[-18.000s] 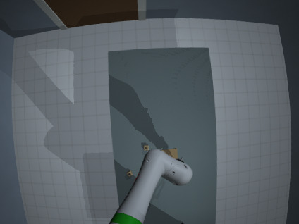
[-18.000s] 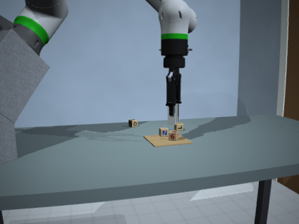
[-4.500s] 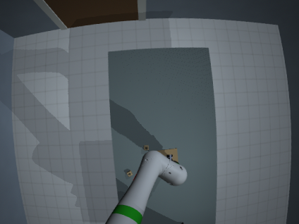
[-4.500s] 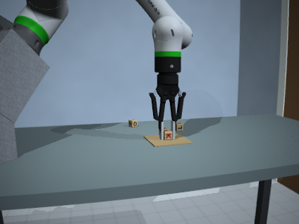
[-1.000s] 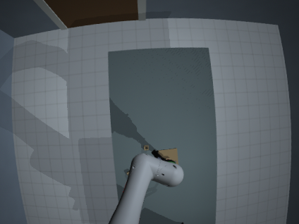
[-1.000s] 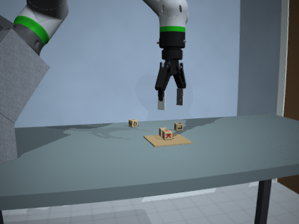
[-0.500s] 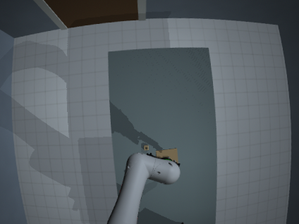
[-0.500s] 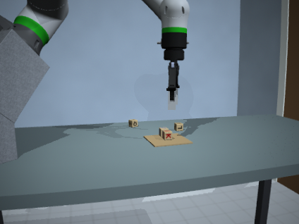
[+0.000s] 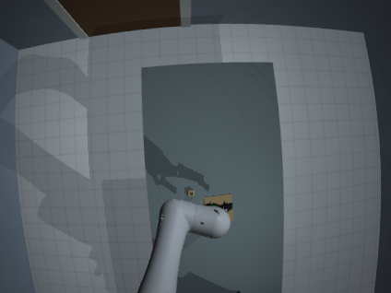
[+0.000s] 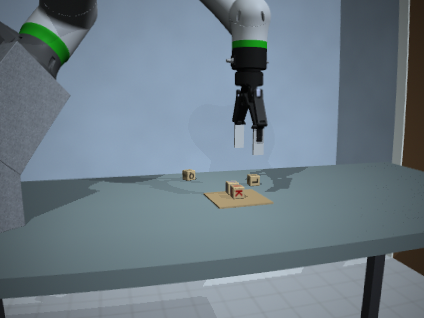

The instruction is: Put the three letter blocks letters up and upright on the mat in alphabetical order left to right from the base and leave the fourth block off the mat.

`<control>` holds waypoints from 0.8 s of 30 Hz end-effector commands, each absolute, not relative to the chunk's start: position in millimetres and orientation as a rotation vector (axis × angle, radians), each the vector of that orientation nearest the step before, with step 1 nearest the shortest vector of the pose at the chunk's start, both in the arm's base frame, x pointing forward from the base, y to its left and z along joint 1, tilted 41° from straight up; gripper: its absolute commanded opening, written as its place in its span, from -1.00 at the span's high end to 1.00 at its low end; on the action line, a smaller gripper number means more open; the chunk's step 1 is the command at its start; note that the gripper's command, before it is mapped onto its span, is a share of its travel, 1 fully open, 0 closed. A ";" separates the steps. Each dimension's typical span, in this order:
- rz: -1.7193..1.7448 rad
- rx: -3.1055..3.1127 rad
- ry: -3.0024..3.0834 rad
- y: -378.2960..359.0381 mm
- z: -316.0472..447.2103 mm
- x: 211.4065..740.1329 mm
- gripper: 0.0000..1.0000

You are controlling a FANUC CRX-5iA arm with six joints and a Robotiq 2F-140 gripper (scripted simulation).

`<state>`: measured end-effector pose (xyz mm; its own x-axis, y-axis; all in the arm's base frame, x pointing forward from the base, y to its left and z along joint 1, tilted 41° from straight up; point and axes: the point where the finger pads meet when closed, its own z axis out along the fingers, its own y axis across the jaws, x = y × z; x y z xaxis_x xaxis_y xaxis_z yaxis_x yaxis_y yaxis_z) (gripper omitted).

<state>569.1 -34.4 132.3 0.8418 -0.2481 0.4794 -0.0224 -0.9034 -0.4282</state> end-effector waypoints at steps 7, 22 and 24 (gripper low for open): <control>-0.859 -2.660 -0.197 -25.6 141.8 576.9 -1.00; -0.964 -2.665 -0.691 -14.0 153.7 586.2 -1.00; -0.991 -2.652 -0.837 -10.5 157.2 588.9 -1.00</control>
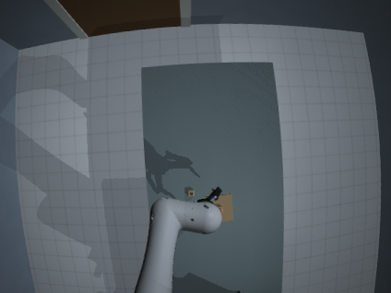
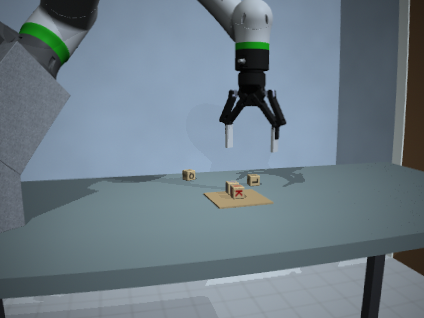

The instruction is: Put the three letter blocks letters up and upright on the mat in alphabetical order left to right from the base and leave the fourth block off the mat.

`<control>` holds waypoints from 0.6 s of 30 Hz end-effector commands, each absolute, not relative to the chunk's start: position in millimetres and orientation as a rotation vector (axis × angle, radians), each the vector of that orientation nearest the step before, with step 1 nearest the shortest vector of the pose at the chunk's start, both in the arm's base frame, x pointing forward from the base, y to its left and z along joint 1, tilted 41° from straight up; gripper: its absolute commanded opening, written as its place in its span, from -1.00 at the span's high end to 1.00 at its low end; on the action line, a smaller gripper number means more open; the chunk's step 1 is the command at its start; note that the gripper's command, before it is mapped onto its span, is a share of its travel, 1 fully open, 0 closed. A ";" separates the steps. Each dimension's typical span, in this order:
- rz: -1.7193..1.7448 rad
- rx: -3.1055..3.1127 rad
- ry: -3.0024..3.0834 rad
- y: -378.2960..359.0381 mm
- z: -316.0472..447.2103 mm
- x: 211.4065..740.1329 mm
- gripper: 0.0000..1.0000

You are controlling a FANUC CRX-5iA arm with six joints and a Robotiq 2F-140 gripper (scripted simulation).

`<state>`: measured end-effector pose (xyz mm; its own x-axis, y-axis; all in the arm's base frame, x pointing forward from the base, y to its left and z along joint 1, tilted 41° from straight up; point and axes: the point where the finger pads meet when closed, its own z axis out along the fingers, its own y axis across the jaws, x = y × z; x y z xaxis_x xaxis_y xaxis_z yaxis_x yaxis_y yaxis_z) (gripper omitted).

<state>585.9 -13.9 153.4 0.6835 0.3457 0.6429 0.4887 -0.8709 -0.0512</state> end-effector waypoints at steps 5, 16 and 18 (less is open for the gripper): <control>-1.023 -2.624 -1.027 -5.8 161.9 592.2 -1.00; -1.082 -2.519 -1.450 4.8 172.4 599.5 -1.00; -1.090 -2.494 -1.524 6.7 174.3 600.8 -1.00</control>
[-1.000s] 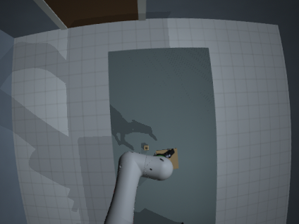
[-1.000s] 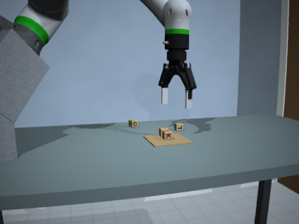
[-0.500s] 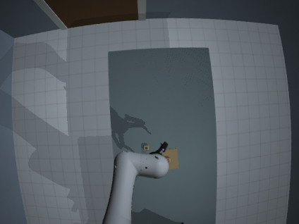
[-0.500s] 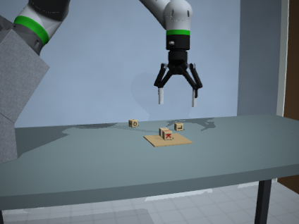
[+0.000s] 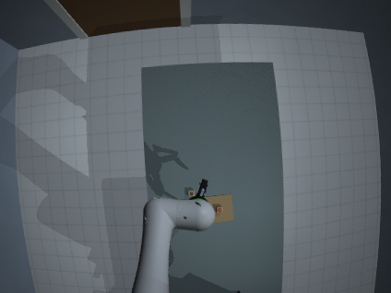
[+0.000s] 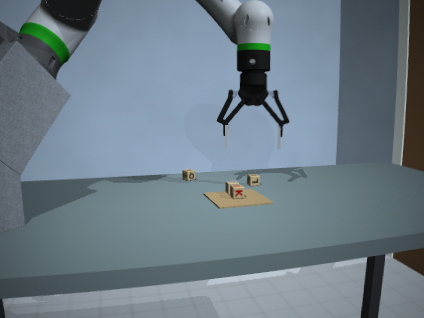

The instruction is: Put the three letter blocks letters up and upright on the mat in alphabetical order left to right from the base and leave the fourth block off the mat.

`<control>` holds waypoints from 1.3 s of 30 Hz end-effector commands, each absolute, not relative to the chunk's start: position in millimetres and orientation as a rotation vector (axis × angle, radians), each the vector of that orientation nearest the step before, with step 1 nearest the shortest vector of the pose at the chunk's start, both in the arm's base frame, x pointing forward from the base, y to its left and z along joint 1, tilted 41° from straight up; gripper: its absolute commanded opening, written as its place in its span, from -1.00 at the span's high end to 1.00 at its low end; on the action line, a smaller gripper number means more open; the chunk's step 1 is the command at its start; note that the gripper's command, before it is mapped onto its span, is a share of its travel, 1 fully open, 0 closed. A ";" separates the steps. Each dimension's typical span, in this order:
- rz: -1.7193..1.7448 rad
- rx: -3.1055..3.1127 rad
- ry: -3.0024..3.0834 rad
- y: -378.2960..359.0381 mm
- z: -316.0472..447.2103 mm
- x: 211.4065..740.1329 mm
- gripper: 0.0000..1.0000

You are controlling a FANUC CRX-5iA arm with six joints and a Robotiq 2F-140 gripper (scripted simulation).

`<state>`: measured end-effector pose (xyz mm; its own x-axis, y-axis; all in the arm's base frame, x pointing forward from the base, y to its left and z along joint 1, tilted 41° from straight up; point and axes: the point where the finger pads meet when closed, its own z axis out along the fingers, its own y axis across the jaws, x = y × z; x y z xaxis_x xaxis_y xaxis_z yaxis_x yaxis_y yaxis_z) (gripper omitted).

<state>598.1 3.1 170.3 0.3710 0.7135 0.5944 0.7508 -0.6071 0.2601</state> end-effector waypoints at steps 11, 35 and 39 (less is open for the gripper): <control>-1.126 -2.325 -1.924 17.3 184.7 607.5 -1.00; -1.128 -2.310 -1.952 18.1 185.5 608.0 0.20; -1.128 -2.310 -1.952 18.1 185.5 608.0 0.20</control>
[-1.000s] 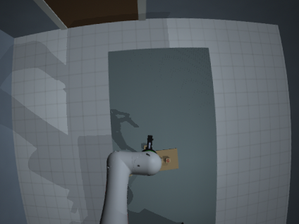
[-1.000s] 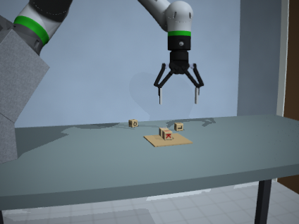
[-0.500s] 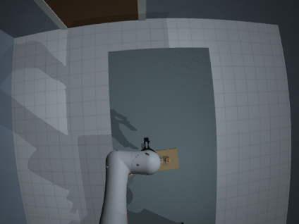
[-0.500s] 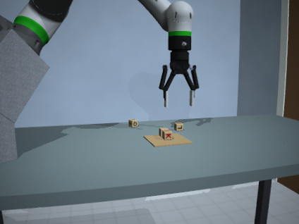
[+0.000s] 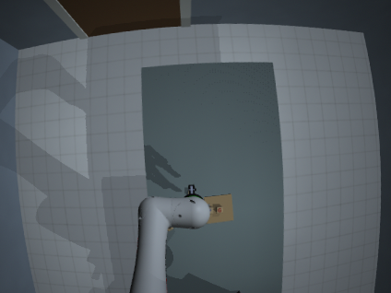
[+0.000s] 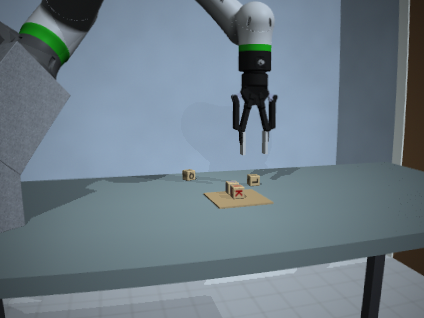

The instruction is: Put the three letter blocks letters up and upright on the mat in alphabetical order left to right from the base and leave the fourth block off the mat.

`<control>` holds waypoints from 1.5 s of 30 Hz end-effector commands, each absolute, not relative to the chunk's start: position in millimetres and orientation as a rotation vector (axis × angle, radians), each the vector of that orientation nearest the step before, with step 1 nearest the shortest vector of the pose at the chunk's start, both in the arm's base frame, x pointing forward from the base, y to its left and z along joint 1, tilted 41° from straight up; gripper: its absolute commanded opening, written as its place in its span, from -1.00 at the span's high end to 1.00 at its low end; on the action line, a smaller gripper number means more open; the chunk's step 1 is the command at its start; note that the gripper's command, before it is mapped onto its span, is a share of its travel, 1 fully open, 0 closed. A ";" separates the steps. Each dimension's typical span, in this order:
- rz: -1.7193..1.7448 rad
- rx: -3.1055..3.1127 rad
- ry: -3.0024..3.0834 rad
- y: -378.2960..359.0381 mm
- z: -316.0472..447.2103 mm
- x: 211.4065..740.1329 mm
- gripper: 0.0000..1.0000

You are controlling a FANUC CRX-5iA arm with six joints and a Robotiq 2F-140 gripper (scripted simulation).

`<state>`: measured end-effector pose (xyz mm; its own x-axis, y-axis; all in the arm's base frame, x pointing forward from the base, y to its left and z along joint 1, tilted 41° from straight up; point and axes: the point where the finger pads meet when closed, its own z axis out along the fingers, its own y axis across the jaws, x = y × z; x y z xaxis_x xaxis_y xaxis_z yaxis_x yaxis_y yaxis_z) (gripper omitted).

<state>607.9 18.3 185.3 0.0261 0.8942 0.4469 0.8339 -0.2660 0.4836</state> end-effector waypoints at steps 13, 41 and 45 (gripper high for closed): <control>1.068 2.186 1.847 18.1 185.5 608.0 0.20; 1.068 2.203 1.836 26.0 171.3 619.0 0.20; 1.068 2.203 1.836 27.3 169.0 620.8 0.20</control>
<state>618.9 26.2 171.0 0.0379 0.8908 0.4528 0.8339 -0.2779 0.4769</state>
